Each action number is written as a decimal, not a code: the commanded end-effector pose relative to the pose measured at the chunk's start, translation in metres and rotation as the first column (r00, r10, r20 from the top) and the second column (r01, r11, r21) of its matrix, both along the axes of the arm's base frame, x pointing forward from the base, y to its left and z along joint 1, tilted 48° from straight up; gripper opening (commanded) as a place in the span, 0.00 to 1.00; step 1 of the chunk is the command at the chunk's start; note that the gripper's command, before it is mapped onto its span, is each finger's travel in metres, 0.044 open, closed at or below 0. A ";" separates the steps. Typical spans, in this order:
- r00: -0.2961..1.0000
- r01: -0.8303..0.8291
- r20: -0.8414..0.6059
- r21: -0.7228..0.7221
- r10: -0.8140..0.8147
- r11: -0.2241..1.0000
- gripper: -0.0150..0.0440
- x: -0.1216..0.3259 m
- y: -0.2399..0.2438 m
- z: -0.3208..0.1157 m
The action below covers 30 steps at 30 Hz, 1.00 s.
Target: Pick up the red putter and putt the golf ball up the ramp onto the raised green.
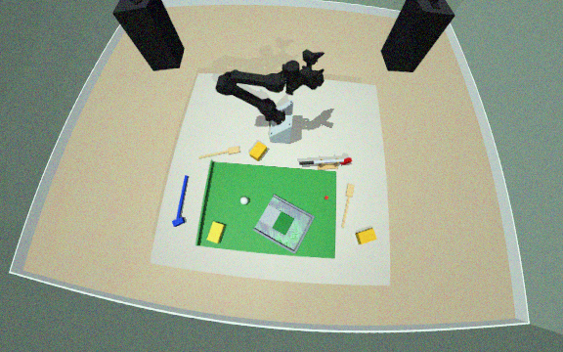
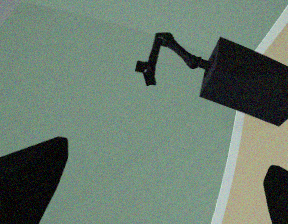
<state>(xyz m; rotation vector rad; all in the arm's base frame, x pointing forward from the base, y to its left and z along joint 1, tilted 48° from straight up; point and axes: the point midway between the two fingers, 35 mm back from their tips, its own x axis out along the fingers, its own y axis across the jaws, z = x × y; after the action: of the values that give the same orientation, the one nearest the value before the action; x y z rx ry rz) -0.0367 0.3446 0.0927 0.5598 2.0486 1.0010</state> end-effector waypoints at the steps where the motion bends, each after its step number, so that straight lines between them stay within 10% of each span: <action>1: 0.951 0.061 0.305 -0.012 -0.055 0.998 1.00 0.067 0.008 -0.042; 16: 0.646 -0.003 0.729 -0.295 0.227 0.956 1.00 0.198 -0.050 -0.129; 30: 0.329 -0.278 0.525 -0.741 0.785 0.611 1.00 0.269 -0.174 -0.186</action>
<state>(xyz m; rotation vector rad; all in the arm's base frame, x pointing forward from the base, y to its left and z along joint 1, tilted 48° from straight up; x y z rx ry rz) 0.2052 0.2297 -0.0729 -0.5624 1.3953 0.7413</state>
